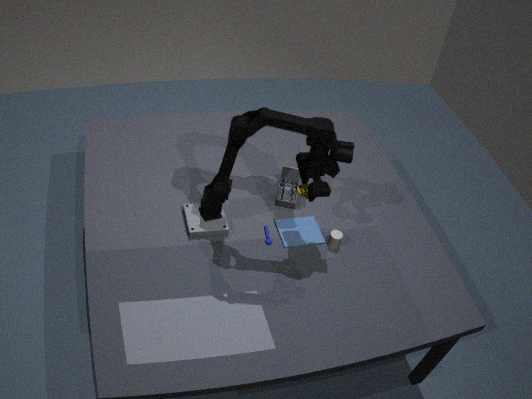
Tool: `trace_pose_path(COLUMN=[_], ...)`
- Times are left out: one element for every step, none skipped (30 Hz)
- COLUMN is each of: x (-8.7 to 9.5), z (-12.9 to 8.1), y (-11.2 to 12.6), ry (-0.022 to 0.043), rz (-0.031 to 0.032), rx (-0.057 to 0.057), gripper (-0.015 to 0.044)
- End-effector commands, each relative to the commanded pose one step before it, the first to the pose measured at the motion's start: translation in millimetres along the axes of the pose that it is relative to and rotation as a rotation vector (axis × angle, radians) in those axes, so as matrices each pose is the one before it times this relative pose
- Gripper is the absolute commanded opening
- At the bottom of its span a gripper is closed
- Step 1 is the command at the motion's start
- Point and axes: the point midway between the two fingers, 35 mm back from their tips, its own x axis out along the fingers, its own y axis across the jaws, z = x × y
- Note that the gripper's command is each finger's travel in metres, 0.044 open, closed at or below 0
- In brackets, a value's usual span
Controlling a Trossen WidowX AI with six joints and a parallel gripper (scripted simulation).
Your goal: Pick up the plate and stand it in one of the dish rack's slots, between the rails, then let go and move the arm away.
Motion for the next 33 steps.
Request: trace_pose_path(x=[-2.80, 0.00, 0.03, 0.06, 0.10, 0.13, 0.16, 0.20, 0.19, 0.12, 0.04, 0.00, 0.00, 0.00, 0.00, 0.42, 1.25, 2.07, 2.46, 2.43, 2.41, 2.38, 2.36, 2.33, 2.30, 2.27, 2.24, 2.21, 2.18, 2.15, 2.12, 2.09, 2.06], z=[-2.49, -2.00, -2.56, -3.10, -3.62, -4.11, -4.58, -5.01, -4.49, -2.84, -0.97, 0.00, 0.00, 0.00, 0.00, -0.05, -0.16, -0.26, -0.29, -0.27, -0.24, -0.22, -0.20, -0.18, -0.17, -0.15, -0.14, -0.13, -0.12, -0.11, -0.10, -0.09, -0.08], y=[25.78, 8.80, 8.57, 8.30, 8.01, 7.68, 7.32, 6.93, 5.43, 3.10, 1.00, 0.00, 0.00, 0.00, 0.00, 0.05, 0.14, 0.23, 0.26, 0.24, 0.22, 0.20, 0.18, 0.15, 0.13, 0.11, 0.09, 0.06, 0.04, 0.02, 0.00, -0.03, -0.05], ry=[-0.00346, 0.00014, 0.00019, 0.00023, 0.00028, 0.00033, 0.00037, 0.00042, 0.00038, 0.00024, 0.00008, 0.00000, 0.00000, 0.00000, 0.00000, 0.00199, 0.00590, 0.00965, 0.01126, 0.01088, 0.01050, 0.01009, 0.00968, 0.00925, 0.00880, 0.00835, 0.00788, 0.00740, 0.00691, 0.00641, 0.00590, 0.00538, 0.00485], rz=[-0.00082, 0.00074, 0.00073, 0.00072, 0.00070, 0.00068, 0.00066, 0.00063, 0.00050, 0.00029, 0.00010, 0.00000, 0.00000, 0.00000, 0.00000, 0.00156, 0.00475, 0.00816, 0.01017, 0.01057, 0.01096, 0.01133, 0.01169, 0.01203, 0.01236, 0.01268, 0.01297, 0.01325, 0.01352, 0.01376, 0.01399, 0.01420, 0.01439], rx=[0.0781, 0.0348, 0.0348, 0.0348, 0.0348, 0.0348, 0.0348, 0.0348, 0.0289, 0.0173, 0.0058, 0.0000, 0.0000, 0.0000, 0.0000, -0.0040, -0.0120, -0.0199, -0.0238, -0.0237, -0.0236, -0.0235, -0.0234, -0.0234, -0.0233, -0.0232, -0.0231, -0.0230, -0.0229, -0.0229, -0.0228, -0.0227, -0.0226], gripper=[0.0000, 0.0000, 0.0000, 0.0000, 0.0000, 0.0000, 0.0000, 0.0000, 0.0000, 0.0000, 0.0000, 0.0000, 0.0000, 0.0000, 0.0000, 0.0000, 0.0000, 0.0000, 0.0000, 0.0000, 0.0000, 0.0000, 0.0000, 0.0000, 0.0000, 0.0000, 0.0000, 0.0000, 0.0000, 0.0000, 0.0000, 0.0000, 0.0000])
